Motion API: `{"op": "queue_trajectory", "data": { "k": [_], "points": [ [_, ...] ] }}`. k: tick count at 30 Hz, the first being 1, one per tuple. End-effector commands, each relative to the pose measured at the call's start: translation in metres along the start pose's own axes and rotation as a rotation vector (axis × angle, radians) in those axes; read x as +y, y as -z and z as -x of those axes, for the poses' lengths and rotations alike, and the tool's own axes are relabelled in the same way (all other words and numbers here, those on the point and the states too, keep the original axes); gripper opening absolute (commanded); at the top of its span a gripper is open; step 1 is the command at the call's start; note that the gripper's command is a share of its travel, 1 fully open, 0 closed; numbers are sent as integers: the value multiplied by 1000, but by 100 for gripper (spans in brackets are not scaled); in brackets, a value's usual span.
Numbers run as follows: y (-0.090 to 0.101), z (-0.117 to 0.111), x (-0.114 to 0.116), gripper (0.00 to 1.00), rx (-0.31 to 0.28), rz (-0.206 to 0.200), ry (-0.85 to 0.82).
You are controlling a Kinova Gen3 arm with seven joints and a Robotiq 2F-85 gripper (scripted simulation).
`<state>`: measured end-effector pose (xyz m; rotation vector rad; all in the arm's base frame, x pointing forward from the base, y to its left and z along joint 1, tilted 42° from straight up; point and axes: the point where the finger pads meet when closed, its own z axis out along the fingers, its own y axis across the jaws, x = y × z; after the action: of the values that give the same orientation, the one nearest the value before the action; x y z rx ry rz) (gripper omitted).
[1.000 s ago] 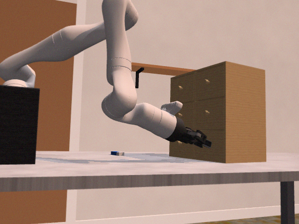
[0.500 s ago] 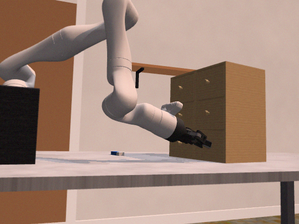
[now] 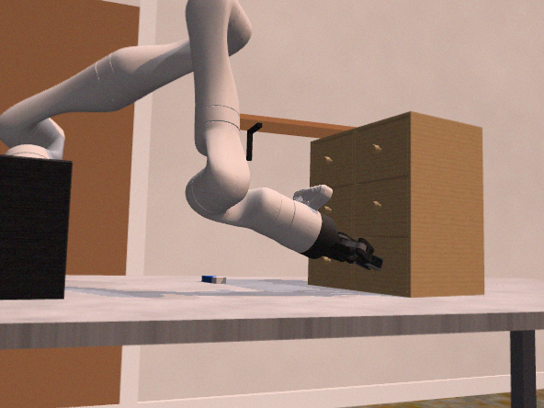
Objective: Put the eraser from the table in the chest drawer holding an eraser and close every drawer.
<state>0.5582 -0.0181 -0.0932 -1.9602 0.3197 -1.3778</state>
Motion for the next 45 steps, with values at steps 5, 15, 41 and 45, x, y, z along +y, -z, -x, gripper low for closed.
{"op": "queue_trajectory", "data": {
  "k": [5, 15, 41, 45],
  "points": [
    [-2, -2, 1, 13, 0, 5, -7],
    [-2, -2, 1, 13, 0, 5, -7],
    [6, 3, 0, 13, -4, 6, -12],
    [8, 4, 0, 13, -5, 5, -13]
  ]
}}
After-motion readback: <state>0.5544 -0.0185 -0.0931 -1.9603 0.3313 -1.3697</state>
